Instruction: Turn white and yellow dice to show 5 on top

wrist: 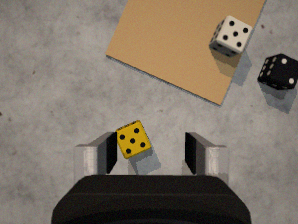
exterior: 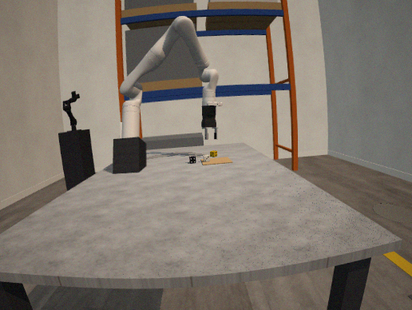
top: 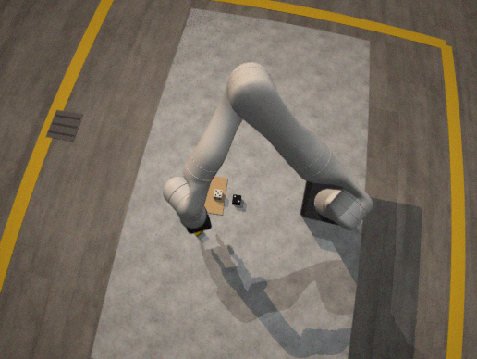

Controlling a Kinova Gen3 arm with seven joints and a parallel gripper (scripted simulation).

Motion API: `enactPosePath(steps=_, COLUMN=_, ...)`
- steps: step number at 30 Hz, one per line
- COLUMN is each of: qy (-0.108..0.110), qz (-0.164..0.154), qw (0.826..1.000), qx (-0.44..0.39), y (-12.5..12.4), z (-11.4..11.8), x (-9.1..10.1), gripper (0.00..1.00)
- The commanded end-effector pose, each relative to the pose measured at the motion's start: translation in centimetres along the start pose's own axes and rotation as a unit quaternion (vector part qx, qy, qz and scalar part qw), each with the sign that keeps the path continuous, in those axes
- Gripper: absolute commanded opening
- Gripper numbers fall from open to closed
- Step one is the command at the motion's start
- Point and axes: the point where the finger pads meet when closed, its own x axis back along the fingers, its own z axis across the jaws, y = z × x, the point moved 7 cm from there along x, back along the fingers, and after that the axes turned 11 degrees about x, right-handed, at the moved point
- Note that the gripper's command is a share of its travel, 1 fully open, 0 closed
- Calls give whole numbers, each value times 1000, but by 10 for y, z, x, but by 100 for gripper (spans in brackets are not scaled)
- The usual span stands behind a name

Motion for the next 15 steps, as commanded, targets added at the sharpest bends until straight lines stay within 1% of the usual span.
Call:
enactPosePath(steps=1, qy=7, qz=-8, qw=998, qx=67, y=-3, z=4, x=-4, gripper=100)
enactPosePath(steps=4, qy=7, qz=-9, qw=991, qx=133, y=-3, z=4, x=-6, gripper=100)
enactPosePath(steps=6, qy=7, qz=-9, qw=991, qx=133, y=-3, z=4, x=-6, gripper=100)
enactPosePath(steps=8, qy=7, qz=-9, qw=984, qx=176, y=-3, z=3, x=-7, gripper=100)
enactPosePath(steps=11, qy=7, qz=-10, qw=970, qx=241, y=-3, z=2, x=-8, gripper=100)
enactPosePath(steps=15, qy=6, qz=-9, qw=946, qx=325, y=-2, z=1, x=-9, gripper=100)
